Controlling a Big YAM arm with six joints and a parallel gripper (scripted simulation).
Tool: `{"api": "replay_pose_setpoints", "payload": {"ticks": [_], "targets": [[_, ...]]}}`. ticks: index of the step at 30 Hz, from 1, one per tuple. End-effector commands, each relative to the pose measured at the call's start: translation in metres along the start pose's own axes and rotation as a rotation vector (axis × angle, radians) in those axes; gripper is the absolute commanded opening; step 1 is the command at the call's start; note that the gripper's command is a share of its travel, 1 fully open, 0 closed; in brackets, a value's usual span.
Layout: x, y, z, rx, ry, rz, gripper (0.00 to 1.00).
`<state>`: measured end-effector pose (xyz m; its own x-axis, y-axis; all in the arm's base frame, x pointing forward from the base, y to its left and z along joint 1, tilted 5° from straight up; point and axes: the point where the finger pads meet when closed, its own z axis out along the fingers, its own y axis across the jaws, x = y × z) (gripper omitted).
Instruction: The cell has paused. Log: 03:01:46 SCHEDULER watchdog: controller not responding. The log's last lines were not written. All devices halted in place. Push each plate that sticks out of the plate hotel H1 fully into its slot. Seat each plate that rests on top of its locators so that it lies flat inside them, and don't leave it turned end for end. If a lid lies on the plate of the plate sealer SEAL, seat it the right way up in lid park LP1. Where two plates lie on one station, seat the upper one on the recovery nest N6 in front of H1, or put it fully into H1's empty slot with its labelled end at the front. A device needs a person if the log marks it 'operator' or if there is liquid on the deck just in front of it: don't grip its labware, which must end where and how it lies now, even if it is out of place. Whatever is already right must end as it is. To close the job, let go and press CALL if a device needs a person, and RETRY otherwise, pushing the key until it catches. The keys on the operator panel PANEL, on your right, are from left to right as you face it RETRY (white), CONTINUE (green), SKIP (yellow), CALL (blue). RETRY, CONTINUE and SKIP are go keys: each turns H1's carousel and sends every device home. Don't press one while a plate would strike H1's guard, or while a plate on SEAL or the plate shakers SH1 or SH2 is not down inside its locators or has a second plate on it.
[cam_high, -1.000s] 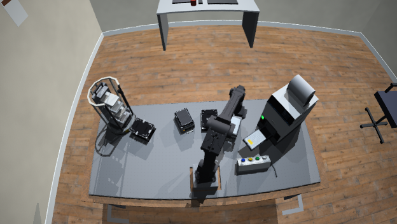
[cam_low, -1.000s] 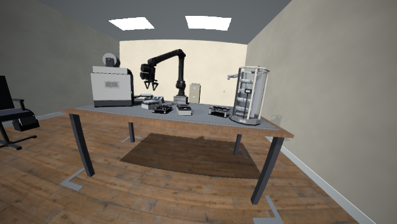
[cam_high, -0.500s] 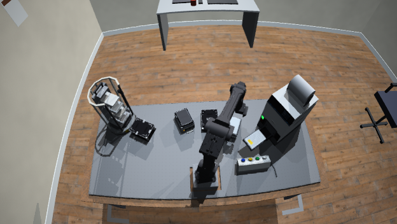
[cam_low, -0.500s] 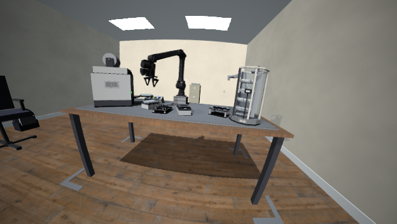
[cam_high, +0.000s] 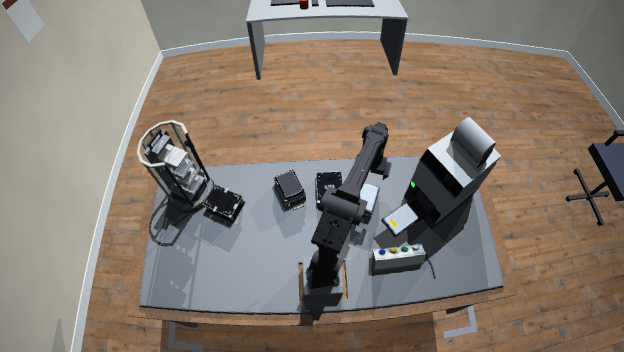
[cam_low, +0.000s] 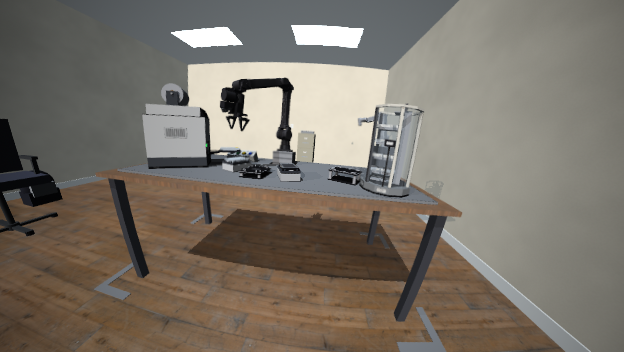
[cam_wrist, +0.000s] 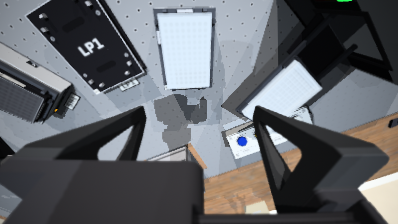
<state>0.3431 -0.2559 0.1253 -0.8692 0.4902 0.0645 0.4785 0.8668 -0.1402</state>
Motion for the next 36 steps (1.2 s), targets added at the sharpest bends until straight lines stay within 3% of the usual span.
{"api": "replay_pose_setpoints", "payload": {"ticks": [1, 4, 35, 36], "targets": [[-0.019, 0.004, -0.021, 0.002, -0.037, 0.002, 1.0], [-0.007, 0.006, -0.008, 0.0, 0.0, -0.003, 1.0], [-0.007, 0.006, -0.008, 0.0, -0.003, -0.003, 1.0], [-0.004, -0.007, -0.009, -0.013, -0.002, 0.053, 1.0]]}}
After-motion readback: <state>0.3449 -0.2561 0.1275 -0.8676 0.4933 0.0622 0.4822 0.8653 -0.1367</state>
